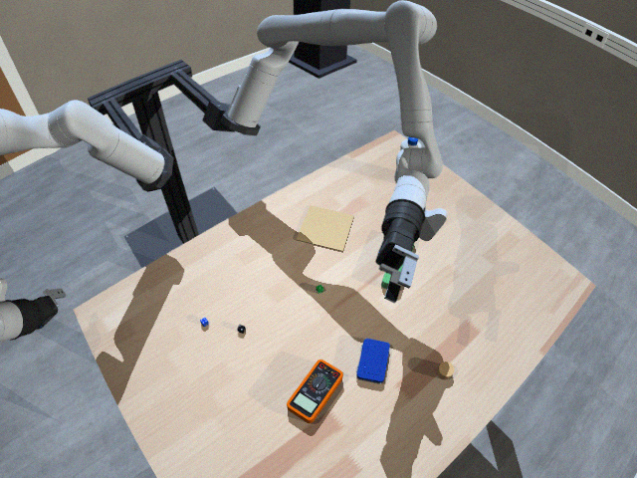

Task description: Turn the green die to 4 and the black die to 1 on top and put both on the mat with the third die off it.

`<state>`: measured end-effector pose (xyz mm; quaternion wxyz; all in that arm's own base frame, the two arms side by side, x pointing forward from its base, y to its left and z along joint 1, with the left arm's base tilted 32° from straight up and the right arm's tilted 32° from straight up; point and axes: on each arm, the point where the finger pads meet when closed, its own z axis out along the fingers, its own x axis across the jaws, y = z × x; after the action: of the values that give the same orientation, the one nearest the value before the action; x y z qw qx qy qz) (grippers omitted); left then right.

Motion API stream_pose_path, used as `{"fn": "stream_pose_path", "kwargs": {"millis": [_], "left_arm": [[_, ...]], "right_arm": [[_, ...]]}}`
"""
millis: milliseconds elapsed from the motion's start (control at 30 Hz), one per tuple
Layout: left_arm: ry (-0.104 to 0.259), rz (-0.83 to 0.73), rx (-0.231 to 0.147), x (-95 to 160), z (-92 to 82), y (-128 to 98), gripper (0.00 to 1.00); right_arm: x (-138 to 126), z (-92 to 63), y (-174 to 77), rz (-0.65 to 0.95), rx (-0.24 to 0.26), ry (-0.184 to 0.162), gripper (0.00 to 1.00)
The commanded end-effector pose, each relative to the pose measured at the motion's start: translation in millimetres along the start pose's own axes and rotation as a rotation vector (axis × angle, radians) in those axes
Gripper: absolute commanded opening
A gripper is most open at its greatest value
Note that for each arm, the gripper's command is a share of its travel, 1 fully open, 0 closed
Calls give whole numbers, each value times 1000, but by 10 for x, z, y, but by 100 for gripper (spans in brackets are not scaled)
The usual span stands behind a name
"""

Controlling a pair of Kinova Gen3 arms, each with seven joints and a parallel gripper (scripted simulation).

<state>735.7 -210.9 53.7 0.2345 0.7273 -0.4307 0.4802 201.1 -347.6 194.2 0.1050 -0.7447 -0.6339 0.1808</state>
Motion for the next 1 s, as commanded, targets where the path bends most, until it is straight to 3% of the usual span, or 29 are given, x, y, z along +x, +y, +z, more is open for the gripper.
{"fn": "stream_pose_path", "kwargs": {"millis": [0,267,333,367,667,833,900,967], "left_arm": [[-25,12,-45,-54,133,201,100],[-121,53,-187,-338,480,859,100],[-121,53,-187,-338,480,859,100],[-136,59,-207,-381,520,950,100],[-285,131,-390,-838,804,1820,100],[-334,156,-443,-988,852,2069,100],[-334,156,-443,-988,852,2069,100],[-369,175,-479,-1094,876,2235,100]], "right_arm": [[-174,-89,-193,146,-76,22,100],[-427,-223,-522,373,-177,47,100],[-427,-223,-522,373,-177,47,100],[-507,-270,-640,449,-210,53,100],[-731,-418,-1010,674,-307,66,100],[-855,-516,-1253,810,-367,69,100],[-855,-516,-1253,810,-367,69,100],[-930,-582,-1419,899,-406,70,100]]}}
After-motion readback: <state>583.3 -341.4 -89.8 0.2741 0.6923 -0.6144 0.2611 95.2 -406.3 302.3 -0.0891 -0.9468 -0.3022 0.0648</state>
